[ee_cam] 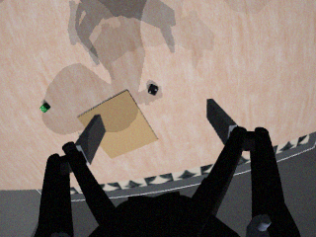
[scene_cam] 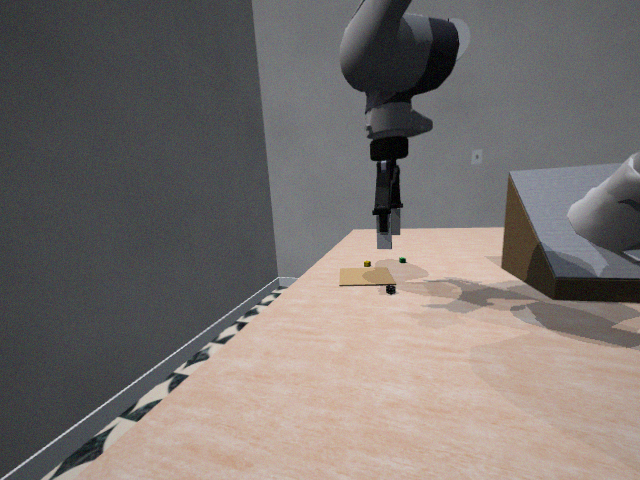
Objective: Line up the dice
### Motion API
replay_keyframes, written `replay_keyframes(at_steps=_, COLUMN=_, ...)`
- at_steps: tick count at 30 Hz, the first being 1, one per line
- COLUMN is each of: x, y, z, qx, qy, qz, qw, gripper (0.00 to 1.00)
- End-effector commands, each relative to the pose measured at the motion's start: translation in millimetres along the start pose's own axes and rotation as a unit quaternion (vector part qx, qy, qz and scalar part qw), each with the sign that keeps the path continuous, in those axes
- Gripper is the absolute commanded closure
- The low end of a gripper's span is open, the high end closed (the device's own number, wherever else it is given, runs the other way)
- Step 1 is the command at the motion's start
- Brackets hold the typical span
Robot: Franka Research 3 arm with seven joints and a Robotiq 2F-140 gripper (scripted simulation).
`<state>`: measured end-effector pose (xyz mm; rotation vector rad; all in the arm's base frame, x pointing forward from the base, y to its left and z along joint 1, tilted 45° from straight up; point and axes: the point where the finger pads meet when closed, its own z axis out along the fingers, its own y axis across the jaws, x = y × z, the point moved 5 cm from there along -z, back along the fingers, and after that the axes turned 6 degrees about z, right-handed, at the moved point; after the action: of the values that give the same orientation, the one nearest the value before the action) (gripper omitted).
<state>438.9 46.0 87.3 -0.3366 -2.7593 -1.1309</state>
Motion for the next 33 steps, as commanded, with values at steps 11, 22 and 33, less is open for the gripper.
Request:
replay_keyframes(at_steps=11, x=0, y=-2, z=5.6, qx=-0.004, qy=-0.005, qz=-0.166, qw=0.986, gripper=0.0)
replay_keyframes(at_steps=22, x=0, y=-2, z=10.1, qx=-0.004, qy=-0.005, qz=-0.252, qw=0.968, gripper=0.0)
replay_keyframes(at_steps=33, x=0, y=-2, z=14.6, qx=-0.003, qy=-0.005, qz=-0.338, qw=0.941, gripper=0.0)
